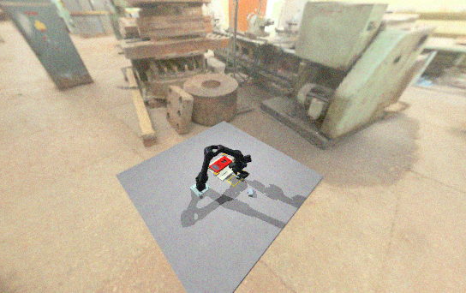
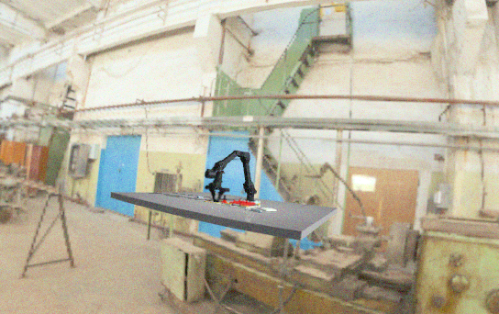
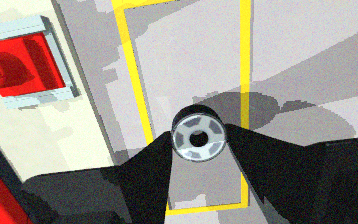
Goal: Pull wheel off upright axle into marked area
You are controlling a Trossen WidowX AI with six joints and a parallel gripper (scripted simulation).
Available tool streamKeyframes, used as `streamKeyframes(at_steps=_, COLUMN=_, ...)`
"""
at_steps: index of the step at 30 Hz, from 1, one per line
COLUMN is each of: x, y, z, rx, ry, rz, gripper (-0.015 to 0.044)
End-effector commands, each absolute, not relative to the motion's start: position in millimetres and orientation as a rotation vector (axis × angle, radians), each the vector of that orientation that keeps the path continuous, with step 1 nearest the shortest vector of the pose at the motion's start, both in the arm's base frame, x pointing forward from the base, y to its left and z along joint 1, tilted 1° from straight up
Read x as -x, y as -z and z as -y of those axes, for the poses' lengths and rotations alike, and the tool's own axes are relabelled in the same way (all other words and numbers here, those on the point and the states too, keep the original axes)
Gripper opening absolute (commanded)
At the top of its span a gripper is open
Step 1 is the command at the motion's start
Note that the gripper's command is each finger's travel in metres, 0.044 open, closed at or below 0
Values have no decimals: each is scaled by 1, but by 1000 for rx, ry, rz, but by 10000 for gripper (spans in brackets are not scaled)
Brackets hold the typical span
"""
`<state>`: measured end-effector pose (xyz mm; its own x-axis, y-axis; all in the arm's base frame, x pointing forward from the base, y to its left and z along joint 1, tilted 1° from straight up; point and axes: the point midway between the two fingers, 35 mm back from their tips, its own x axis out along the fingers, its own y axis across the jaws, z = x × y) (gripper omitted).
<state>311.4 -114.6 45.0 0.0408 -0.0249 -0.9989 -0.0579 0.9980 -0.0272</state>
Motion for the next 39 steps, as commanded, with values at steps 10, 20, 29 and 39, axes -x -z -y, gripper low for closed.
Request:
streamKeyframes(at_steps=10, x=-311, y=-45, z=115, rx=66, ry=-25, rz=-1530, gripper=263)
streamKeyframes(at_steps=20, x=-309, y=-105, z=113, rx=68, ry=-30, rz=-1529, gripper=300)
streamKeyframes(at_steps=29, x=-269, y=-126, z=98, rx=67, ry=-28, rz=-1531, gripper=440)
streamKeyframes(at_steps=39, x=-225, y=-146, z=82, rx=66, ry=-32, rz=-1536, gripper=440)
